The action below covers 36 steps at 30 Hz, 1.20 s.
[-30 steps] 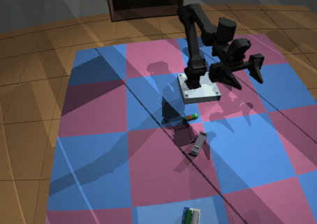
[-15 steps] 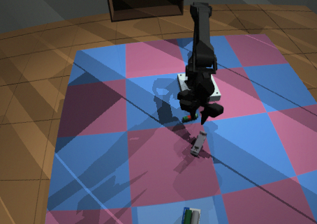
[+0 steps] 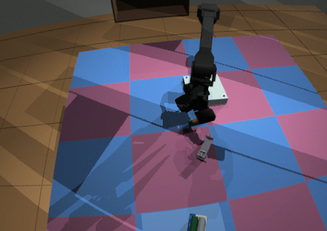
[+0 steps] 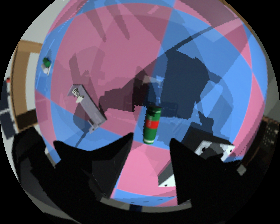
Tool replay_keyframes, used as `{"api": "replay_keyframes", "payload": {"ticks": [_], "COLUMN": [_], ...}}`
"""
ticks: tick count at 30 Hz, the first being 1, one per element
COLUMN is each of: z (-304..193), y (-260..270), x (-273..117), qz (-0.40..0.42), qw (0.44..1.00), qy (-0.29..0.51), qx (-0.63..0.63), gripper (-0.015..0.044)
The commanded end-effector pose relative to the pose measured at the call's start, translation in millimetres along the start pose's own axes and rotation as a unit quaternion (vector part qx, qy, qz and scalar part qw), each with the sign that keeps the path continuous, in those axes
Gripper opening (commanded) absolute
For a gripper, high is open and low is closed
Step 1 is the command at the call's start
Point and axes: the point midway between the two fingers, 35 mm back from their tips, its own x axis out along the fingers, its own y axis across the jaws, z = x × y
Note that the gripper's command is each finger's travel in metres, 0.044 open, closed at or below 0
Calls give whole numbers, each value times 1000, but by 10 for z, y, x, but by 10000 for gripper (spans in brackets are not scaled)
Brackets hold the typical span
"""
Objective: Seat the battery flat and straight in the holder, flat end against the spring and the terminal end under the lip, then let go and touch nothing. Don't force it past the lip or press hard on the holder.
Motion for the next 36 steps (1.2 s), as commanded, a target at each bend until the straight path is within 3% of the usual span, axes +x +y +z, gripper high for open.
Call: {"api": "replay_keyframes", "payload": {"ticks": [1,30,36], "z": [0,-6,-6], "y": [7,-2,-2], "x": [42,489,489], "qz": [-1,-1,-1], "qw": [1000,1000,1000], "qy": [2,3,3], "qx": [4,4,4], "gripper": [230,230,92]}}
